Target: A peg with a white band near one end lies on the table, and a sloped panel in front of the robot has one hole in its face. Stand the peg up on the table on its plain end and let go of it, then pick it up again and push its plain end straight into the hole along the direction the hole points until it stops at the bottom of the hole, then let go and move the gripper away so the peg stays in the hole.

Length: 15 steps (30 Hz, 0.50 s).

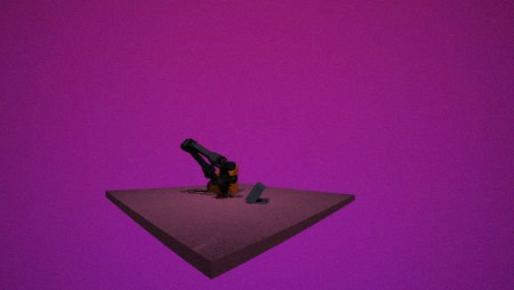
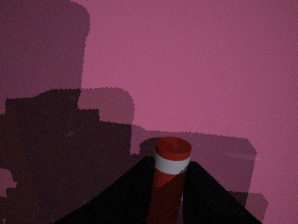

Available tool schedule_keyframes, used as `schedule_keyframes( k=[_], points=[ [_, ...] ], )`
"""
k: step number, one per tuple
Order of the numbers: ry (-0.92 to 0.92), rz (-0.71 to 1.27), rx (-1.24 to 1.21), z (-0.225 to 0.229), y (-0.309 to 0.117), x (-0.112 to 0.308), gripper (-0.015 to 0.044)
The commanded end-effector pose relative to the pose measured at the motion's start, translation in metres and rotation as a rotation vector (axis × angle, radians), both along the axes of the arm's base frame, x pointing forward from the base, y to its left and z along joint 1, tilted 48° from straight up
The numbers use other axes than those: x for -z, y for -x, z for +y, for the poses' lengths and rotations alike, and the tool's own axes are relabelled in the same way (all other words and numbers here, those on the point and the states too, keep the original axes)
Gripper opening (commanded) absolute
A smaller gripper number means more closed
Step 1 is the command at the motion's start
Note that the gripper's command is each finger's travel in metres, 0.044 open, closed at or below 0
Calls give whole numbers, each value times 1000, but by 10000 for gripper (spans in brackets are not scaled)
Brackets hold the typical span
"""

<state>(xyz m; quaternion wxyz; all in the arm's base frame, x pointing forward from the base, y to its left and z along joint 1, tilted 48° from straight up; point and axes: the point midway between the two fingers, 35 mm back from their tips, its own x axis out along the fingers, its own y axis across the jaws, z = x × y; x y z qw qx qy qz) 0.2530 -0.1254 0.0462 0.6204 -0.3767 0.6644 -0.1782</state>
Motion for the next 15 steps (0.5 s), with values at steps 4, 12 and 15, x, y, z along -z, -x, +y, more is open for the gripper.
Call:
schedule_keyframes(
  k=[4, 12, 15],
  points=[
    [-21, -40, -50, 3, 3, -3, 49],
    [-41, -85, -99, 5, 6, -6, 49],
    [-48, -102, -118, 6, 7, -8, 49]
  ],
)
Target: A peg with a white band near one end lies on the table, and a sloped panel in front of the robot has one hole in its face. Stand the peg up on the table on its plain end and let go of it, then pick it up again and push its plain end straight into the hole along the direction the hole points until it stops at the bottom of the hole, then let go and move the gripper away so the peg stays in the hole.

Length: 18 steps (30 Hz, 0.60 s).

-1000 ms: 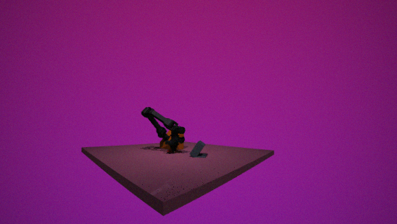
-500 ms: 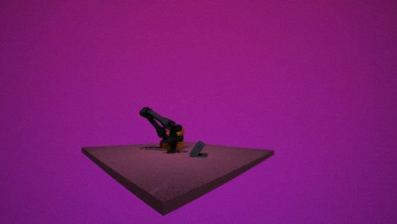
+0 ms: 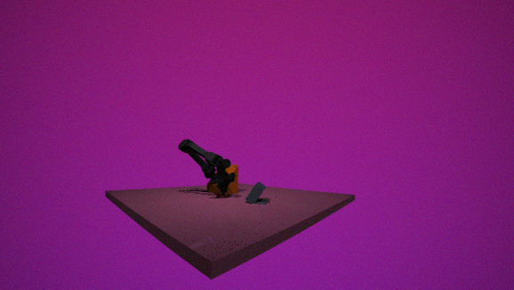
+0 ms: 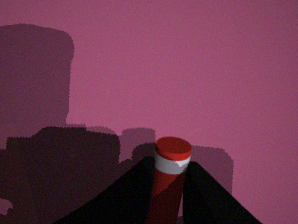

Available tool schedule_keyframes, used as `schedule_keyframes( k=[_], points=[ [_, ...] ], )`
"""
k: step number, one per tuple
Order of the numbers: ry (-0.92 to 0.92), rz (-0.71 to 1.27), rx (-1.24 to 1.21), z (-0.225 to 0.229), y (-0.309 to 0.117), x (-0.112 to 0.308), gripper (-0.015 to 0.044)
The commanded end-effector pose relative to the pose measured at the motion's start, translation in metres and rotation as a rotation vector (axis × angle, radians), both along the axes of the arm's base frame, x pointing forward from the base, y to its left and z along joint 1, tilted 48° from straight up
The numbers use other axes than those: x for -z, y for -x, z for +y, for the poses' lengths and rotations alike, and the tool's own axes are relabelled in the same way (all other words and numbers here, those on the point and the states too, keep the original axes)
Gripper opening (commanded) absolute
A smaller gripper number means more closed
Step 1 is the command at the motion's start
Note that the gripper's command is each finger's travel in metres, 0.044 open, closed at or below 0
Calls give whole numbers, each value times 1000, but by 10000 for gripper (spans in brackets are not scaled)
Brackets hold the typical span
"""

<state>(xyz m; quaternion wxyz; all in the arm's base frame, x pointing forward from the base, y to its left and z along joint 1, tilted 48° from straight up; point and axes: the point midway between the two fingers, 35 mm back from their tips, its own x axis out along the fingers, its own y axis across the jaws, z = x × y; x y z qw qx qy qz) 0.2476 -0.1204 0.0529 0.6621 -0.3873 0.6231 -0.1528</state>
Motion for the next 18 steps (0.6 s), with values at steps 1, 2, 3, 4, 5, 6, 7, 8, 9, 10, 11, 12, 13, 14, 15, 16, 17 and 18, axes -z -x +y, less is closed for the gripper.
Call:
schedule_keyframes(
  k=[1, 2, 3, 4, 5, 6, 7, 8, 9, 10, 11, 12, 13, 14, 15, 16, 17, 18],
  points=[
    [-13, -24, -32, 2, 2, -1, 49],
    [-16, -29, -39, 2, 3, -2, 49],
    [-18, -35, -45, 2, 3, -2, 49],
    [-21, -41, -51, 3, 3, -3, 49],
    [-23, -46, -57, 3, 4, -3, 49],
    [-25, -52, -63, 3, 4, -4, 49],
    [-28, -57, -69, 3, 5, -4, 49],
    [-30, -63, -75, 4, 5, -4, 49],
    [-33, -69, -82, 4, 6, -5, 49],
    [-35, -74, -88, 4, 6, -5, 49],
    [-38, -80, -94, 4, 7, -6, 49],
    [-40, -86, -100, 5, 7, -6, 49],
    [-43, -91, -106, 5, 7, -7, 49],
    [-45, -97, -112, 5, 8, -7, 49],
    [-47, -102, -118, 5, 8, -7, 49],
    [-50, -108, -125, 6, 9, -8, 49],
    [-52, -114, -131, 6, 9, -8, 49],
    [-55, -119, -137, 6, 10, -9, 49]
  ],
)
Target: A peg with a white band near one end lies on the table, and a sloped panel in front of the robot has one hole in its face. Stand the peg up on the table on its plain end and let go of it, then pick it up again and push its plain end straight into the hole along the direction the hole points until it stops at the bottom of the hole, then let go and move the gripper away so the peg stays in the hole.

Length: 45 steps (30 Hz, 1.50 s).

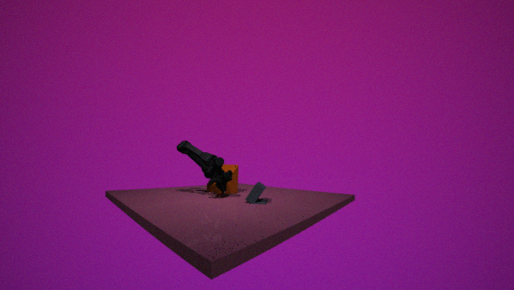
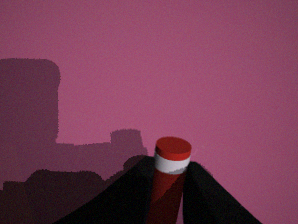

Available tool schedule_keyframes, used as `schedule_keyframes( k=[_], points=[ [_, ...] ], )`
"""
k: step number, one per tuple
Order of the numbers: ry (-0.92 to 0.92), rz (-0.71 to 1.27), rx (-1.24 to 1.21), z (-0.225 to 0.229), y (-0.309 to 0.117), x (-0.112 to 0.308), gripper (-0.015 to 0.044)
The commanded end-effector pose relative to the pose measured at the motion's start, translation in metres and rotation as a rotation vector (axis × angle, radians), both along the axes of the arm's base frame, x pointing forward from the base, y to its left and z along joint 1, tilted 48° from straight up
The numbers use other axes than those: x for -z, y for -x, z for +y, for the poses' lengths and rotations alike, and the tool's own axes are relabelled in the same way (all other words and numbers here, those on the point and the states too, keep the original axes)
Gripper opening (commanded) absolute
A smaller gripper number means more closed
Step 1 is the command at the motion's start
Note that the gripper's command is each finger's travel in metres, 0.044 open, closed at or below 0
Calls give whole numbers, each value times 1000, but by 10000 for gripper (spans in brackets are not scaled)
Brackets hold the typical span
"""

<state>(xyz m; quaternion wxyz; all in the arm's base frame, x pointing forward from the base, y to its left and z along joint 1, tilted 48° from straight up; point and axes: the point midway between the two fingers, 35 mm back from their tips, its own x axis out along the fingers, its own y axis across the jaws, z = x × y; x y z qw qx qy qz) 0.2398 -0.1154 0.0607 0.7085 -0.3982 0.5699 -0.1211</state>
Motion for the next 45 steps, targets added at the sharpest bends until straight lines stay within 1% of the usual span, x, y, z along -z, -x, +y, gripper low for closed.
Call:
schedule_keyframes(
  k=[1, 45],
  points=[
    [-12, -24, -32, 1, 3, -1, 49],
    [-119, -271, -303, 7, 27, -17, 49]
  ],
)
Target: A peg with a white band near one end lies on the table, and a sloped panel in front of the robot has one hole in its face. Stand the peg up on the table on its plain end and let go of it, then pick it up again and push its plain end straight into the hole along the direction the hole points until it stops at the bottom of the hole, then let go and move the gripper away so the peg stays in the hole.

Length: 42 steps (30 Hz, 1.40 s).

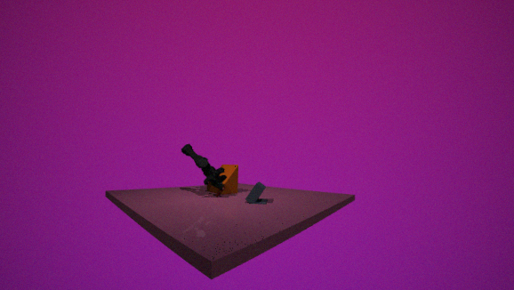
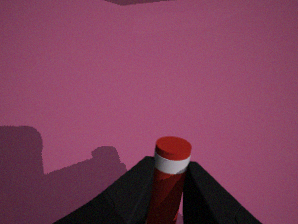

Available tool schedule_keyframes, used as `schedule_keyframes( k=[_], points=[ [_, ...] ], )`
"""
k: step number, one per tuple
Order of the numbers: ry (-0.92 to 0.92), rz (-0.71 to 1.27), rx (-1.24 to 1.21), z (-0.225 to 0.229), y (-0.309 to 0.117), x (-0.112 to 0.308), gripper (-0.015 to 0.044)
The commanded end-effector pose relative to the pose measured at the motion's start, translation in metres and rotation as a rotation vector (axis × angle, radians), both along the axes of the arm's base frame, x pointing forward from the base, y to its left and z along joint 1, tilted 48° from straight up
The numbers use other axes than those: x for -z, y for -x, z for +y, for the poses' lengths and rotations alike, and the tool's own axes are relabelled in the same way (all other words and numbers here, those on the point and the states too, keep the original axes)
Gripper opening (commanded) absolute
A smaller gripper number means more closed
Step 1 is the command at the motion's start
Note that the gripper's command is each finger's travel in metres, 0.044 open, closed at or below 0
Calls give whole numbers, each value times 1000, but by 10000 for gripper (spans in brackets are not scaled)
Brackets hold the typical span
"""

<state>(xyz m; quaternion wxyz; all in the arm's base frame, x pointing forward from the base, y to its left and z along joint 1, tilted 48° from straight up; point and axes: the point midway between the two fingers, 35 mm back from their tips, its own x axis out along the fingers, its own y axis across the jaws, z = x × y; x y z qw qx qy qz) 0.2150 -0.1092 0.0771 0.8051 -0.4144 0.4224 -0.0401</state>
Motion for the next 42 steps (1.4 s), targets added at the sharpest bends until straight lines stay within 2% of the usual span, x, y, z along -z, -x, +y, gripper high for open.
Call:
schedule_keyframes(
  k=[1, 42],
  points=[
    [-9, -25, -33, 1, 3, -1, 49],
    [-107, -253, -285, -2, 30, -9, 49]
  ],
)
